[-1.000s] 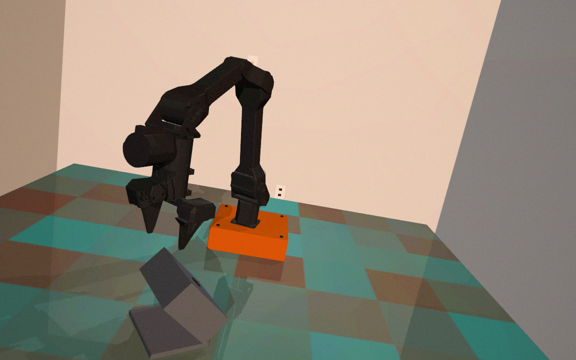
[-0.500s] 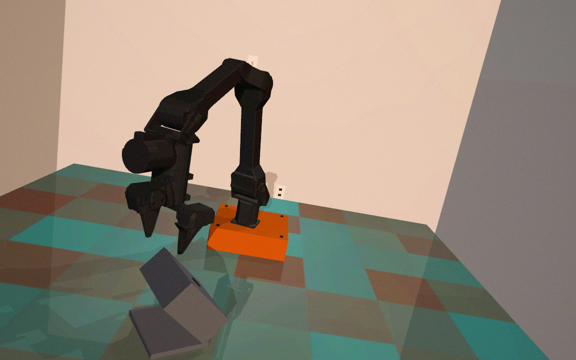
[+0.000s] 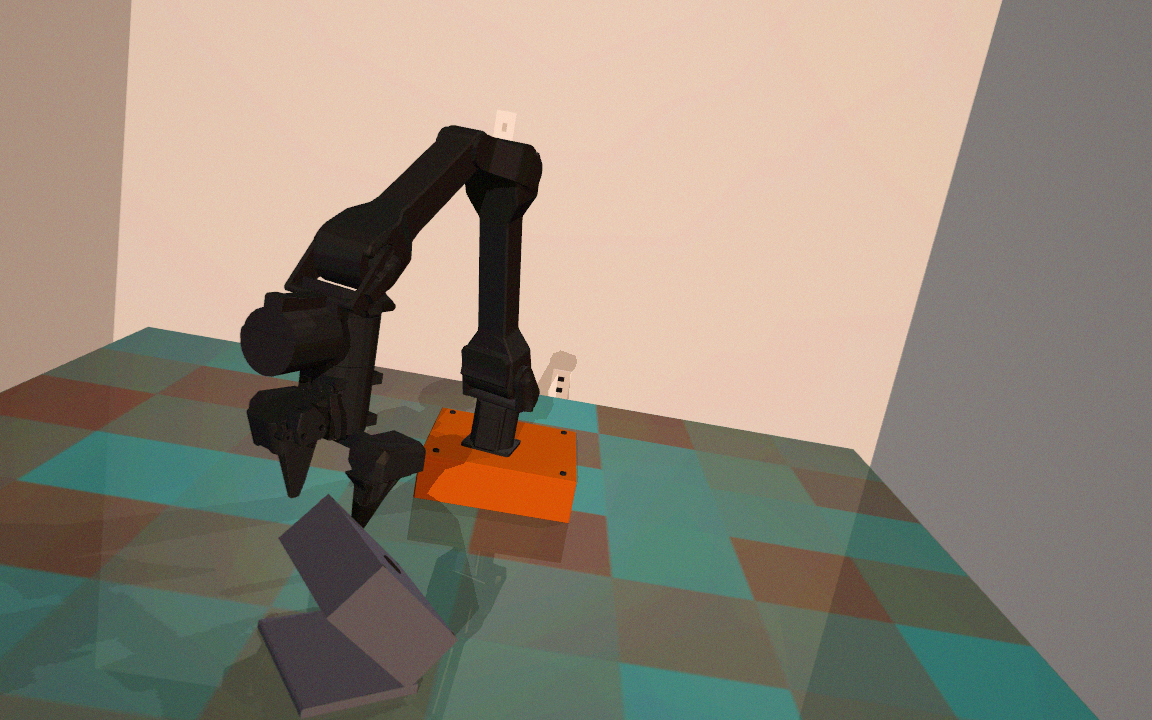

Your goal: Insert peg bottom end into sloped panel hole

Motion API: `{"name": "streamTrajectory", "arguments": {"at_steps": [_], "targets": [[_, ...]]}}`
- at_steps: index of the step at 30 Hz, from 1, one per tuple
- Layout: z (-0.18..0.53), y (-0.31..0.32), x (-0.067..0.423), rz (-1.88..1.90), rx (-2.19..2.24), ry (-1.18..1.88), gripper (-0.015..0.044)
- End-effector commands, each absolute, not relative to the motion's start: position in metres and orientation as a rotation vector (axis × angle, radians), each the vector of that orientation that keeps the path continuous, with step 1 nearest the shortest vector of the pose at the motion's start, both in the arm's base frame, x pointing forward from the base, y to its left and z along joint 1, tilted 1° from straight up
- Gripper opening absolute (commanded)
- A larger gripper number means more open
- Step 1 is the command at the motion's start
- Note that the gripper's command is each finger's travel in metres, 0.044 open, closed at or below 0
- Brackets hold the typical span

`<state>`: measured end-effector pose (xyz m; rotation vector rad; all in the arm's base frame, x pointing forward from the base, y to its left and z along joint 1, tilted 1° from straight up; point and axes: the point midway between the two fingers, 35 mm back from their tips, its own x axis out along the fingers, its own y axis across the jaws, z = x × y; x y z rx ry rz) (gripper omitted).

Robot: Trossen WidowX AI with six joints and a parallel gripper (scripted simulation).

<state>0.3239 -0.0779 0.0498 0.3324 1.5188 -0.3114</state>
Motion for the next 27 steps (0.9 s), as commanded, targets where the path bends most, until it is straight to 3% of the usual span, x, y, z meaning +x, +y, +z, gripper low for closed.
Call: {"name": "streamTrajectory", "arguments": {"at_steps": [1, 21, 27], "targets": [[0.039, -0.078, 0.321, -0.313, 0.325, 1.533, 0.044], [0.019, -0.078, 0.32, -0.313, 0.325, 1.533, 0.044], [0.022, -0.077, 0.322, -0.312, 0.333, 1.525, 0.0282]]}}
